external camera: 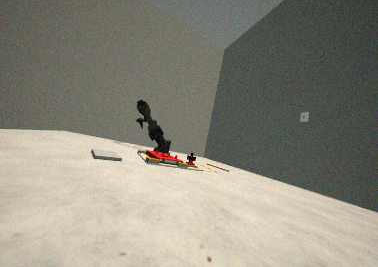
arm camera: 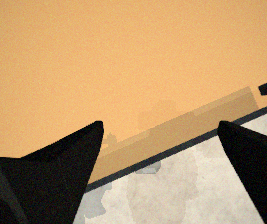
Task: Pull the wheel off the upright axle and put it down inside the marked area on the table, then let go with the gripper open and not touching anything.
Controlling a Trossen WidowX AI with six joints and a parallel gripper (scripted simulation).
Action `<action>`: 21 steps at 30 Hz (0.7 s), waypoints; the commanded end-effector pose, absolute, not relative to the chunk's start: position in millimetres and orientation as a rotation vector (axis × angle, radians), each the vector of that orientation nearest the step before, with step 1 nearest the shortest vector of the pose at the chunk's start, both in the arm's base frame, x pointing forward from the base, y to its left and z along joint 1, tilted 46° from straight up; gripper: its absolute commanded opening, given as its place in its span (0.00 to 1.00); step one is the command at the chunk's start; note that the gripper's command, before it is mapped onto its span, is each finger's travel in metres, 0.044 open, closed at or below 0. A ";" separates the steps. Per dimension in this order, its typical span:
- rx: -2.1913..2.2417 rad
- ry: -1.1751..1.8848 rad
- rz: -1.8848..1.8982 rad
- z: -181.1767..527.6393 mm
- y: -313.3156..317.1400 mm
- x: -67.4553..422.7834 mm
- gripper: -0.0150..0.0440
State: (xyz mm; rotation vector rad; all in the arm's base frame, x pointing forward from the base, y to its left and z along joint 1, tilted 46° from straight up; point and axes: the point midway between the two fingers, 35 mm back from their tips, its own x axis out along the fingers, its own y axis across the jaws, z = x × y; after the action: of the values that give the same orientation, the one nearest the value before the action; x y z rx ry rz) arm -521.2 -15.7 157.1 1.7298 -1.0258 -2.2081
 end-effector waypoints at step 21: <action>1.994 -2.259 -2.336 104.2 261.4 -406.4 0.76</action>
State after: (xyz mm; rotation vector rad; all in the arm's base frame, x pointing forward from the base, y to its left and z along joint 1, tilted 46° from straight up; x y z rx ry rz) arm -442.7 217.9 115.7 1.9574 -1.9600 -2.3789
